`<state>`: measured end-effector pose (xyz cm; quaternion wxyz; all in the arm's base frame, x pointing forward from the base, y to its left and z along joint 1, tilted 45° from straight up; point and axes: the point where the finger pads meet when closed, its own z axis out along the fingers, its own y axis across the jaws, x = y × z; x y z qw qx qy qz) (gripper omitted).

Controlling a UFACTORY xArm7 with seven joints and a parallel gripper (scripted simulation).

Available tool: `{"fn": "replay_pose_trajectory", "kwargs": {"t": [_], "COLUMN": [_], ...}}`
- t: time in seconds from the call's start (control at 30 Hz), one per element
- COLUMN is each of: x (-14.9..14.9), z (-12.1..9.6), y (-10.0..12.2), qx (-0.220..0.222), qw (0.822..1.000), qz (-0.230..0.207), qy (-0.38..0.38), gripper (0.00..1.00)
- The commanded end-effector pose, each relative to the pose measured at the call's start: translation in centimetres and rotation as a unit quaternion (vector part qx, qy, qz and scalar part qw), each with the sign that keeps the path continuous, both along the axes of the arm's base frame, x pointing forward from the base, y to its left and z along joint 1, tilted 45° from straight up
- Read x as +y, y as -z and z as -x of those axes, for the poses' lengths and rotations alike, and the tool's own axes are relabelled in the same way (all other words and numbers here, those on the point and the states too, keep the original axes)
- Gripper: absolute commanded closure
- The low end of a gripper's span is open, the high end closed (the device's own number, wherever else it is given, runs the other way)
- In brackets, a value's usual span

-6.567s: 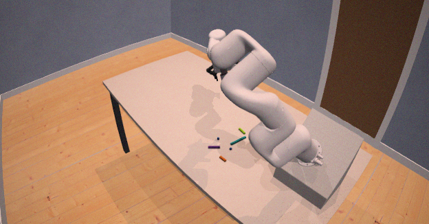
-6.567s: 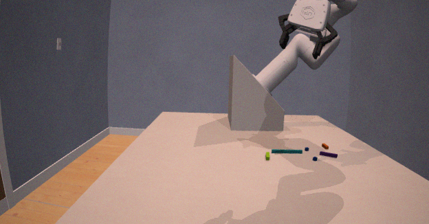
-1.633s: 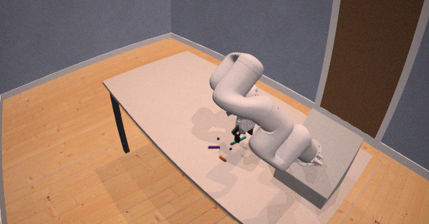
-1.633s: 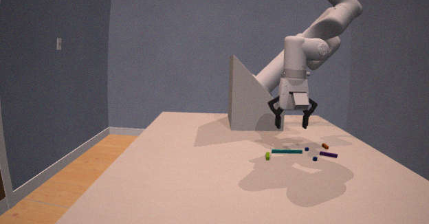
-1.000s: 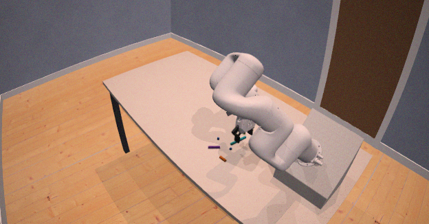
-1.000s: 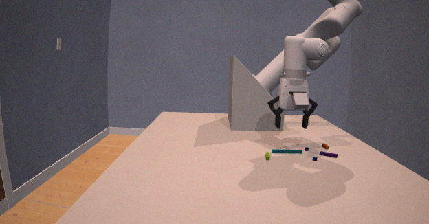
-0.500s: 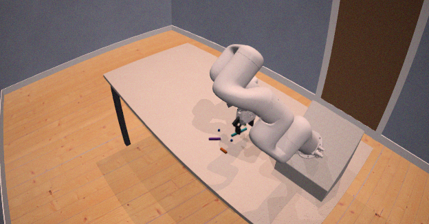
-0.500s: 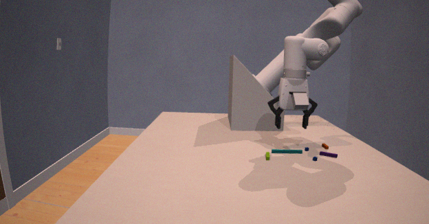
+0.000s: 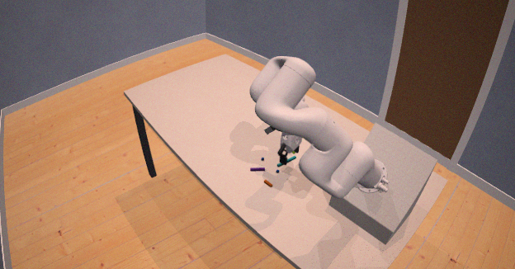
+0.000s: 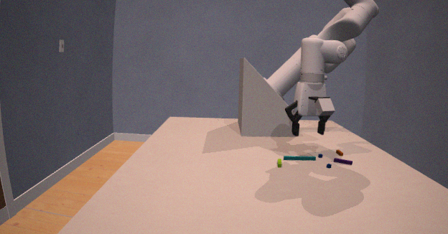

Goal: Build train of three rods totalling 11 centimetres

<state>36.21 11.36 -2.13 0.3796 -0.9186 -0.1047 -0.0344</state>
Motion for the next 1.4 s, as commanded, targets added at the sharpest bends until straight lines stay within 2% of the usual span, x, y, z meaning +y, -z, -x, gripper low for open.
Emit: {"fn": "replay_pose_trajectory", "kwargs": {"t": [0.0,0.07,0.13,0.17,0.4,0.63,0.7,0.73,0.93,1.2,1.27,1.37], "x": [0.4,0.6,0.6,0.9,1.6,2.4,2.4,2.8,3.5,4.5,4.5,4.8], "z": [-1.0,-1.3,-1.3,-1.8,-2.8,-3.9,-3.9,-4.4,-5.2,-6.4,-6.4,-6.8], "y": [-0.5,-0.7,-0.7,-1.0,-1.7,-2.5,-2.5,-2.8,-3.5,-4.5,-4.5,-4.9], "qx": [-0.061,-0.083,-0.083,-0.114,-0.184,-0.257,-0.257,-0.286,-0.340,-0.414,-0.414,-0.441], "qw": [0.997,0.993,0.993,0.987,0.966,0.933,0.933,0.916,0.878,0.812,0.812,0.784], "qz": [-0.002,-0.002,-0.002,-0.003,-0.004,-0.005,-0.005,-0.006,-0.007,-0.008,-0.008,-0.008], "qy": [-0.056,-0.078,-0.078,-0.110,-0.180,-0.253,-0.253,-0.282,-0.337,-0.411,-0.411,-0.437], "gripper": [0.00,0.00,0.00,0.00,0.00,0.00,0.00,0.00,0.00,0.00,0.00,0.00]}}
